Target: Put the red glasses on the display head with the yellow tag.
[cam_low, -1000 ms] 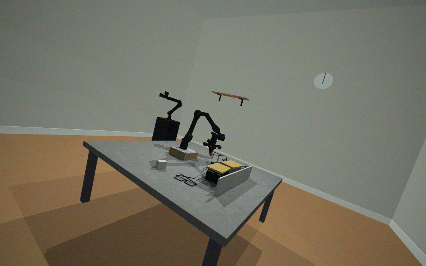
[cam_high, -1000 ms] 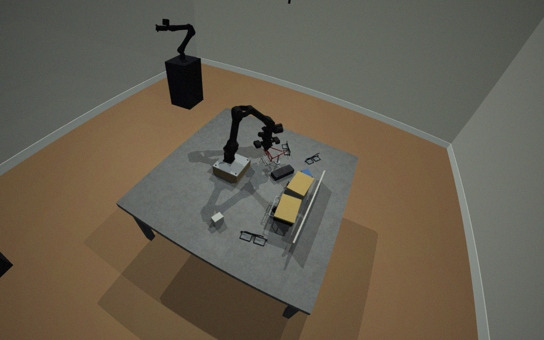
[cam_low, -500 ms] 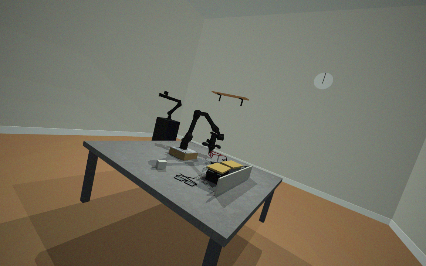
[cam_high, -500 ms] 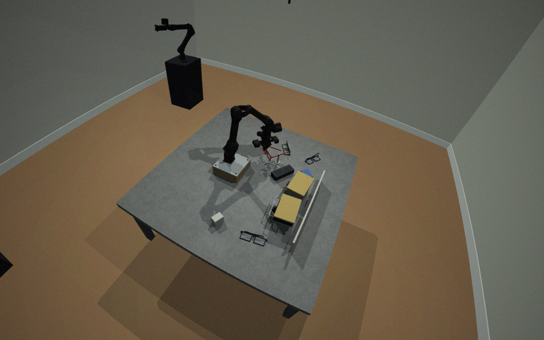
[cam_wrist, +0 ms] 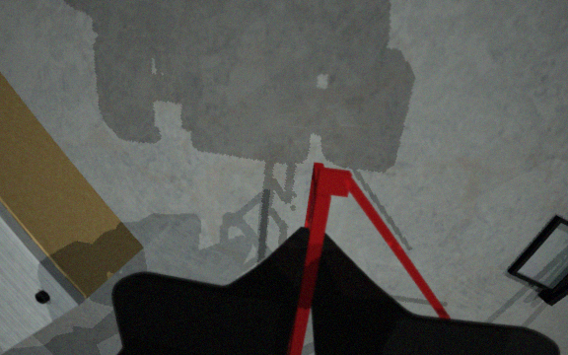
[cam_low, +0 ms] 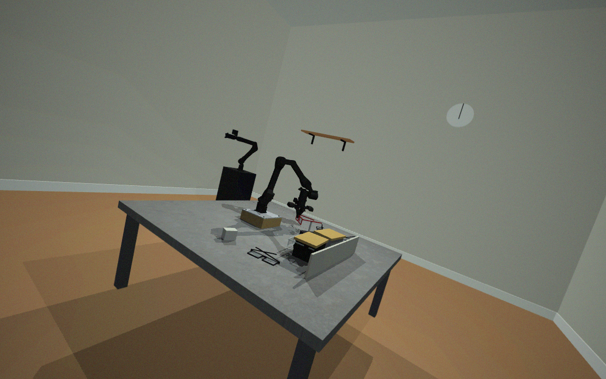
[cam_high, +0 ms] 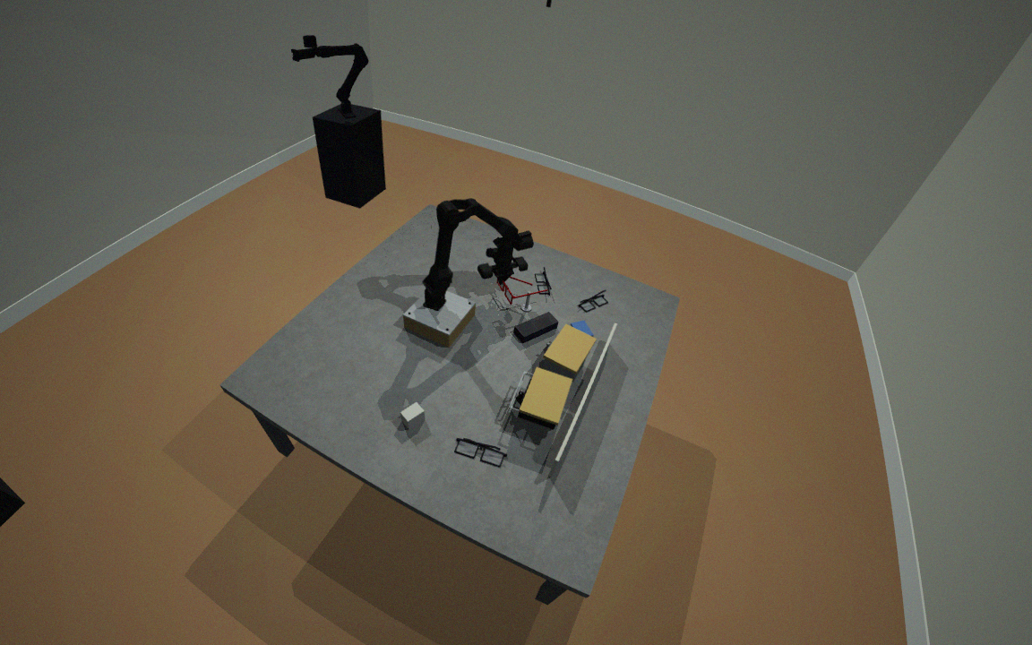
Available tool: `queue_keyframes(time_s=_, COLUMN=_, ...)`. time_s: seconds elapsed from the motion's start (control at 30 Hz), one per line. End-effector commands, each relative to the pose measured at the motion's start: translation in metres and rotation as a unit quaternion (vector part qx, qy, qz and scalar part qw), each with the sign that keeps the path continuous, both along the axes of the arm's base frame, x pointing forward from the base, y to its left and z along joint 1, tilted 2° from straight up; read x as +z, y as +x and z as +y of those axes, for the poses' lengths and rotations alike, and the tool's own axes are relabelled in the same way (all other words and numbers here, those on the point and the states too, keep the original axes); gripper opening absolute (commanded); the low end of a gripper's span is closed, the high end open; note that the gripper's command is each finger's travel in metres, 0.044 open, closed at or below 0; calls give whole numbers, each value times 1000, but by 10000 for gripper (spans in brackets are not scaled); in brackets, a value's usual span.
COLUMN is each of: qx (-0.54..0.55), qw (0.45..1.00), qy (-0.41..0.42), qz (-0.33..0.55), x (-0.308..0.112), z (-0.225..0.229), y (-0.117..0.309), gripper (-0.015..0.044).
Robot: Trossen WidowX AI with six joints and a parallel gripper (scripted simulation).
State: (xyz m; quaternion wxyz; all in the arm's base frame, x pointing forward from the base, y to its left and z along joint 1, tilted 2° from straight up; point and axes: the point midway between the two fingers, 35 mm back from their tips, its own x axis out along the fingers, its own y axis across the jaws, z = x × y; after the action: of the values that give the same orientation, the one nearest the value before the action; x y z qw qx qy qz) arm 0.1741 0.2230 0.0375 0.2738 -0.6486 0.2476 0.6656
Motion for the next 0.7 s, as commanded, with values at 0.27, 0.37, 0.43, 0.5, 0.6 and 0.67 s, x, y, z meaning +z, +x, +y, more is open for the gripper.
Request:
queue_keyframes(time_s=0.27, qx=-2, qw=1000, qy=2, qz=1, x=0, z=0, y=0, gripper=0)
queue_keyframes(time_s=0.37, qx=-2, qw=1000, qy=2, qz=1, x=0, z=0, y=0, gripper=0)
queue_keyframes(time_s=0.43, qx=-2, qw=1000, qy=2, qz=1, x=0, z=-1, y=0, gripper=0)
queue_keyframes(time_s=0.5, qx=-2, qw=1000, qy=2, qz=1, x=0, z=-1, y=1, gripper=0)
queue_keyframes(time_s=0.6, qx=-2, qw=1000, qy=1, qz=1, x=0, z=-3, y=3, gripper=0)
queue_keyframes(time_s=0.67, qx=-2, qw=1000, qy=1, qz=1, x=0, z=-4, y=4, gripper=0)
